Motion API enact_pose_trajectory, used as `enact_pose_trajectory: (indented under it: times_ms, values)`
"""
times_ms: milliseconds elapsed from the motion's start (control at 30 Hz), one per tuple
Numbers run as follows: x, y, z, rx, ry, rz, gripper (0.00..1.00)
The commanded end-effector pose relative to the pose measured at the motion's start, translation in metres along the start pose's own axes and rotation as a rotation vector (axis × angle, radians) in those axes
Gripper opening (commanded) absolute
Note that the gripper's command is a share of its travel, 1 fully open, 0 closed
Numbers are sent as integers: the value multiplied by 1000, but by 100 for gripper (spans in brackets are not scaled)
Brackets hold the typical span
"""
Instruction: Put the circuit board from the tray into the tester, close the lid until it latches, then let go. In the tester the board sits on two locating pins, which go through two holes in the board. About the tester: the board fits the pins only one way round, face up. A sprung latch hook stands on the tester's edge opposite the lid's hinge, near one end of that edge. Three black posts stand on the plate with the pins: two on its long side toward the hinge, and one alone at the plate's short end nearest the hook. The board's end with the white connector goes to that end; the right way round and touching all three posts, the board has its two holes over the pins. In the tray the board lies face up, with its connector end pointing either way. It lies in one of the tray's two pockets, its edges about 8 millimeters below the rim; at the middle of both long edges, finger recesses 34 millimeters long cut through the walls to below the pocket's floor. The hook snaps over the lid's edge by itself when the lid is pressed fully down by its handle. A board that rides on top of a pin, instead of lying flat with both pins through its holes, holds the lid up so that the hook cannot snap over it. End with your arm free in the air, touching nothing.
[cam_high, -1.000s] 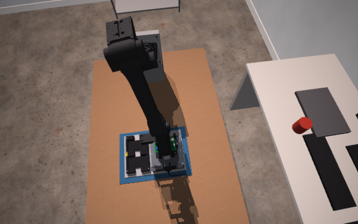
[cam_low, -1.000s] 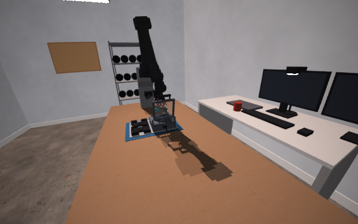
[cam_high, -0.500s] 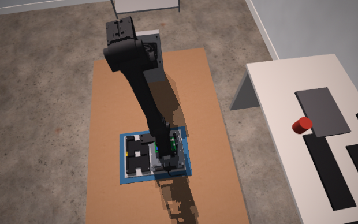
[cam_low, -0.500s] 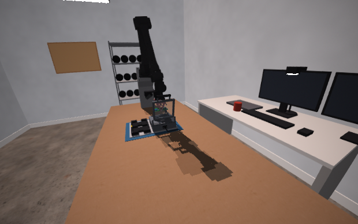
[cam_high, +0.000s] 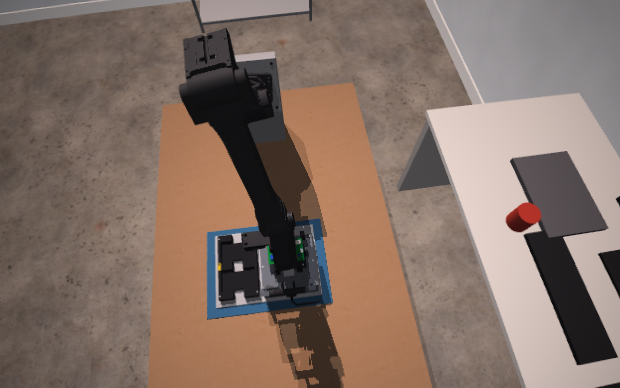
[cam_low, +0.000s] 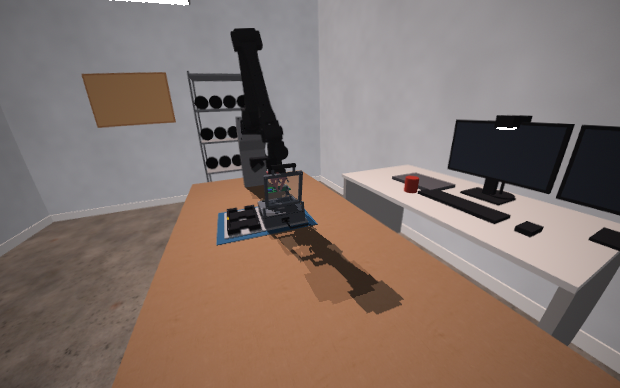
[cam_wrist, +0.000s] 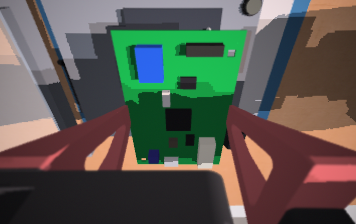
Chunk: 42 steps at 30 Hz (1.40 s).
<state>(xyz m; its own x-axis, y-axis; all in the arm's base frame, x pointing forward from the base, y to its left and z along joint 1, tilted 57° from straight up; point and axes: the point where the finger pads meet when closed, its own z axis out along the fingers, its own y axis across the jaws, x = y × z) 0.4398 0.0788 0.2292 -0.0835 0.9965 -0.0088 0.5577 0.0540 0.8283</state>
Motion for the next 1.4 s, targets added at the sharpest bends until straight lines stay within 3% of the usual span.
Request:
enact_pose_trajectory:
  times_ms: [0,1000,1367]
  values:
    - [8,27,-15,-61,14,14,72]
    - [2,20,38,-34,1,10,72]
    - [0,19,46,-32,-2,4,72]
